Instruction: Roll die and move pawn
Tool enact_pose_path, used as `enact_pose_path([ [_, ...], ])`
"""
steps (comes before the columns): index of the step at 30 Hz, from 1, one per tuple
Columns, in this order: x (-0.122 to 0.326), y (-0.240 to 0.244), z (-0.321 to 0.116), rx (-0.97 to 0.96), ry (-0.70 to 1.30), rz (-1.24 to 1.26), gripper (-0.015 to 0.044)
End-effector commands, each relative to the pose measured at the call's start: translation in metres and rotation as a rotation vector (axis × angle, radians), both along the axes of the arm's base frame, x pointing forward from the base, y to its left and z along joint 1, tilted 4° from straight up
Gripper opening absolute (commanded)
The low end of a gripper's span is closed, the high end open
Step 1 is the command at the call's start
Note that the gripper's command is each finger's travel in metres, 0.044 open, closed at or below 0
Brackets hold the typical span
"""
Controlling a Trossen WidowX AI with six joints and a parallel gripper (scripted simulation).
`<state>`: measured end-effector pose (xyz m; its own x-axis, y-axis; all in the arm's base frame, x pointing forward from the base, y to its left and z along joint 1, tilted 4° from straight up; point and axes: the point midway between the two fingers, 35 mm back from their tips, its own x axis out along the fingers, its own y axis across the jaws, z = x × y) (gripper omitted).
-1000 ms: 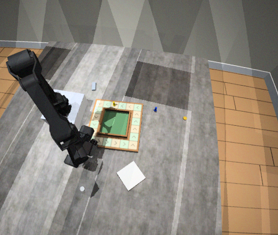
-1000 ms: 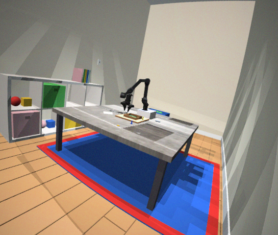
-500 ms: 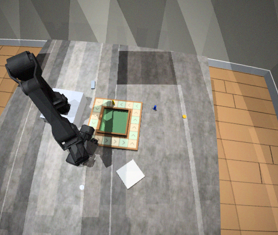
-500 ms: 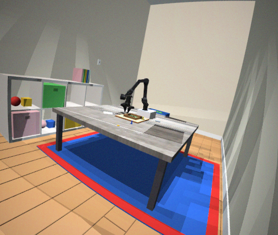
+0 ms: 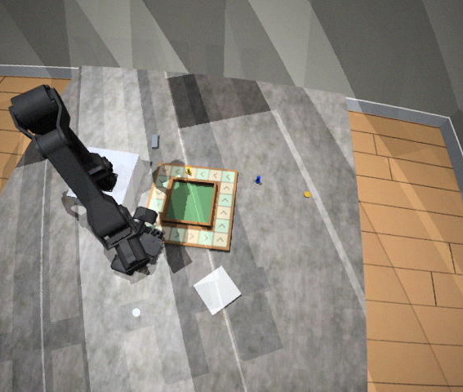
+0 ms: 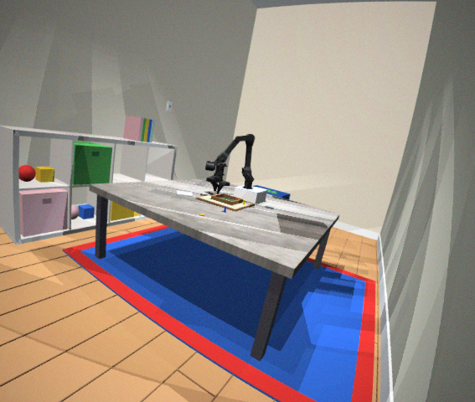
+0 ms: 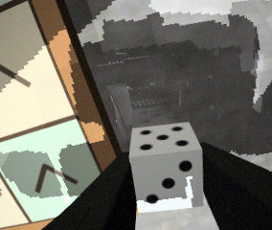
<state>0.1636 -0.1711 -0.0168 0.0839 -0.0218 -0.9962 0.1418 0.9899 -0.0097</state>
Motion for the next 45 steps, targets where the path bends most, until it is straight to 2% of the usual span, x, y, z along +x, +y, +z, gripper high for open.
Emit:
enact_pose_path([
  [1,-0.002,-0.01,0.013,-0.028,0.011,-0.012,0.0],
  [17,-0.017,0.001,0.118,-0.028,0.012,-0.012,0.0],
  [45,0.058,0.063,0.103,-0.023,0.011,0.06,0.0],
])
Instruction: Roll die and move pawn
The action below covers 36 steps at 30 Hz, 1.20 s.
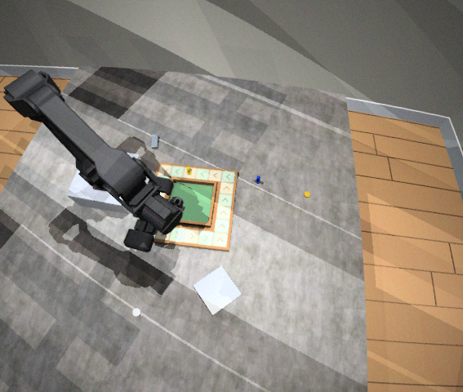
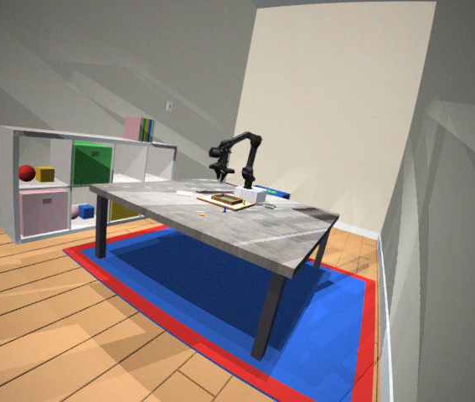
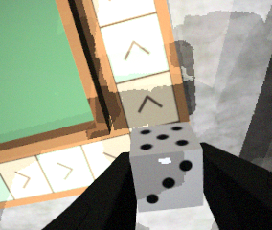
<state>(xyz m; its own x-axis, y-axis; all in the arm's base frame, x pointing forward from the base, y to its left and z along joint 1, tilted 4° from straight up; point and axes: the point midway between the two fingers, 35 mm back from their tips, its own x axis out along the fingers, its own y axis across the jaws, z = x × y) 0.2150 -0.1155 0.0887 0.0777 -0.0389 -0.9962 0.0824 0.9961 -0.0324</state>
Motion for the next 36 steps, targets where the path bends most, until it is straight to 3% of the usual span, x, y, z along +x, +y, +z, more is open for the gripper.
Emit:
enact_pose_path([
  [1,0.01,0.011,-0.003,-0.001,0.003,0.004,0.0],
  [29,0.056,0.118,-0.024,0.002,-0.004,0.082,0.0],
  [36,0.059,0.116,-0.028,-0.001,-0.187,0.088,0.0],
])
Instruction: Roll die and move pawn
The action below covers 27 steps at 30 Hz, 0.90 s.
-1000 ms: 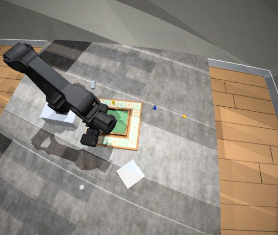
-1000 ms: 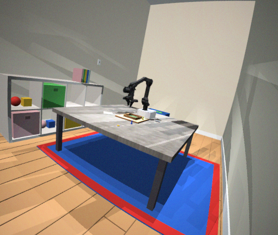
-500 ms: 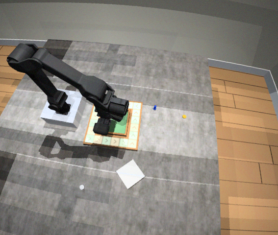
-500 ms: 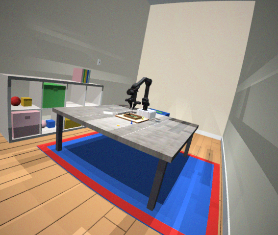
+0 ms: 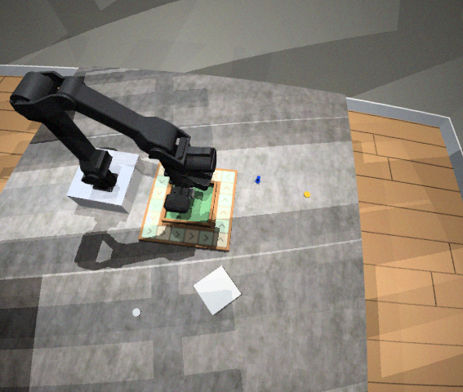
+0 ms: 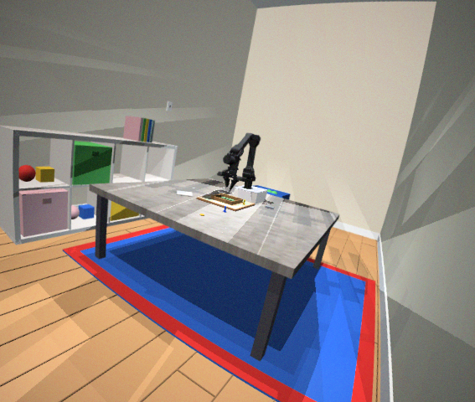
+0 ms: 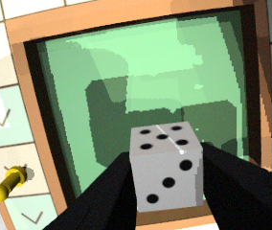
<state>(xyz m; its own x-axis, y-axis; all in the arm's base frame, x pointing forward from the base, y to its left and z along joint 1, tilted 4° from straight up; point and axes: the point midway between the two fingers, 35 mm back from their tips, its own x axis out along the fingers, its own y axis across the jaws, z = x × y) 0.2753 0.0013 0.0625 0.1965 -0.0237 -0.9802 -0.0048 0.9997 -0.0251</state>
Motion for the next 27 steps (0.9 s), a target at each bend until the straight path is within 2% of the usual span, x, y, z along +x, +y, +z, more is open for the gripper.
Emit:
enact_pose_path([
  [1,-0.001,-0.001,-0.003,0.001,-0.104,-0.002,0.0],
  [19,0.006,0.0,-0.008,-0.004,-0.71,0.015,0.0],
  [27,-0.004,0.001,0.008,-0.004,-0.732,0.016,0.0],
])
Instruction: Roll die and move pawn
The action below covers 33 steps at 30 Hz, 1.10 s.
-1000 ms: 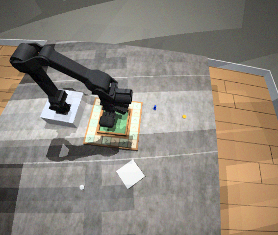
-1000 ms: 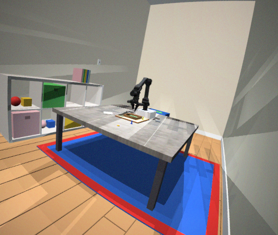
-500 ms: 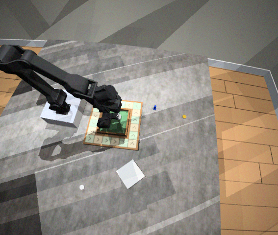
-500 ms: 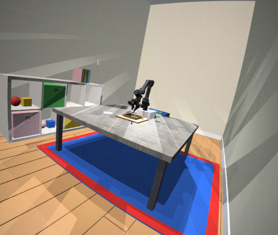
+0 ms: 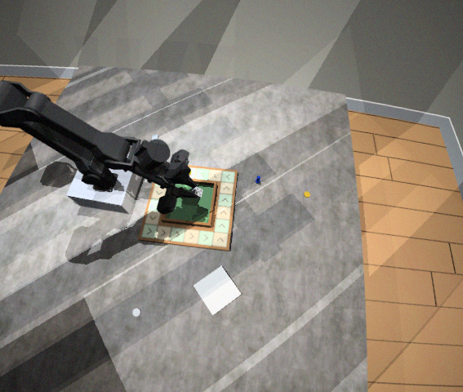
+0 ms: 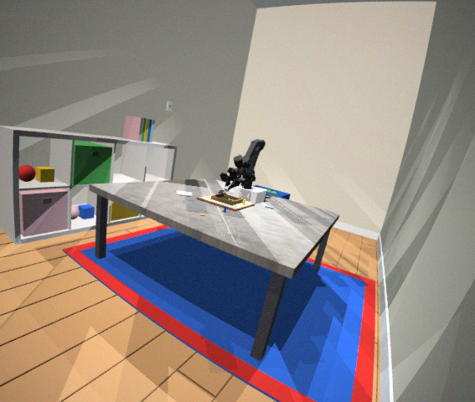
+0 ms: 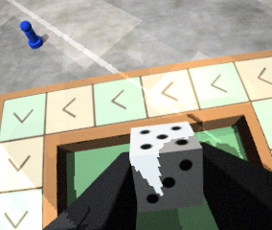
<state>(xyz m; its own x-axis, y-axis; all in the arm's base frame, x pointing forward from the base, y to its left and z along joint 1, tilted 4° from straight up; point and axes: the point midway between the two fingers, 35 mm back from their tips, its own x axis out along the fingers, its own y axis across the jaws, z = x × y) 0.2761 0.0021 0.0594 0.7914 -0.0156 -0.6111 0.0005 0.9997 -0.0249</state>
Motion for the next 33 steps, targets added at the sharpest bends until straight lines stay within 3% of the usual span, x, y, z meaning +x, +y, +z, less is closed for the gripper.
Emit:
enact_pose_path([
  [1,-0.009,0.0,0.016,-0.006,-0.017,0.001,0.0],
  [7,-0.031,0.001,0.035,-0.006,-0.015,0.001,0.0],
  [22,-0.031,0.001,0.033,-0.008,-0.013,0.006,0.0],
  [30,-0.031,0.001,0.033,-0.008,-0.013,0.006,0.021],
  [33,-0.031,0.002,0.053,-0.006,-0.014,0.004,0.0289],
])
